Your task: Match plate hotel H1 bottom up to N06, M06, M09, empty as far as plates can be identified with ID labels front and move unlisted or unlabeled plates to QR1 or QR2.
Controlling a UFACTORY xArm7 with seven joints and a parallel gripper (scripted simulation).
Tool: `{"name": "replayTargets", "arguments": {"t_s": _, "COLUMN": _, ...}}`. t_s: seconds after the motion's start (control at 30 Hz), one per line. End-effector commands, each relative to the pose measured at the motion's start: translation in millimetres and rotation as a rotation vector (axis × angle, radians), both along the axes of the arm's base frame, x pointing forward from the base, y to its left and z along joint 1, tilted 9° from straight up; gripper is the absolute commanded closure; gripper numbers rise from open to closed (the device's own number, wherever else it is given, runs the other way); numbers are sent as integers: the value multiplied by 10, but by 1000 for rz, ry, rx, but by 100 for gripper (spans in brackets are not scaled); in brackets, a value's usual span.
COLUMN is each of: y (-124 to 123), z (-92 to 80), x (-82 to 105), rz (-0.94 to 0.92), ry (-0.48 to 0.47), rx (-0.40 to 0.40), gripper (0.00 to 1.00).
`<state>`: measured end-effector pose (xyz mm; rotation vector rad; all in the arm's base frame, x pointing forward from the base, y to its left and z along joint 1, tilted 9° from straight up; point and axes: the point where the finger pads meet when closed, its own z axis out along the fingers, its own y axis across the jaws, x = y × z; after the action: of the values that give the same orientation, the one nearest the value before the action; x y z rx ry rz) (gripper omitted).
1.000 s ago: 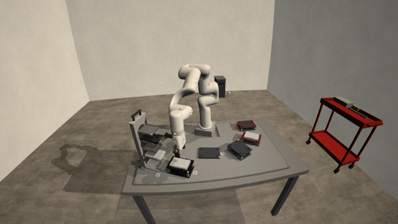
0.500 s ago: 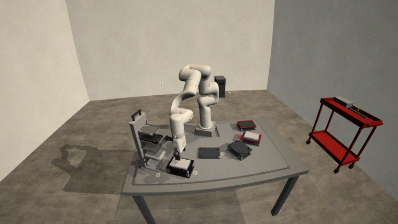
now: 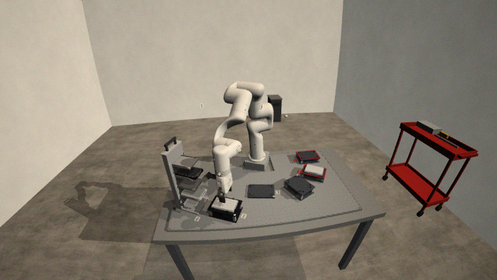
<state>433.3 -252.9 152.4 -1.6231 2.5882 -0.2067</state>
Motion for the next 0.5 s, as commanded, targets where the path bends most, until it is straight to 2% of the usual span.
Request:
{"name": "replayTargets", "arguments": {"t_s": 0.0, "y": -7, "z": 16, "x": 11, "rz": 0, "ry": -4, "rx": -2, "gripper": 0}}
{"name": "replayTargets", "arguments": {"t_s": 0.47, "y": -20, "z": -165, "x": 37, "rz": 0, "ry": -4, "rx": -2, "gripper": 0}}
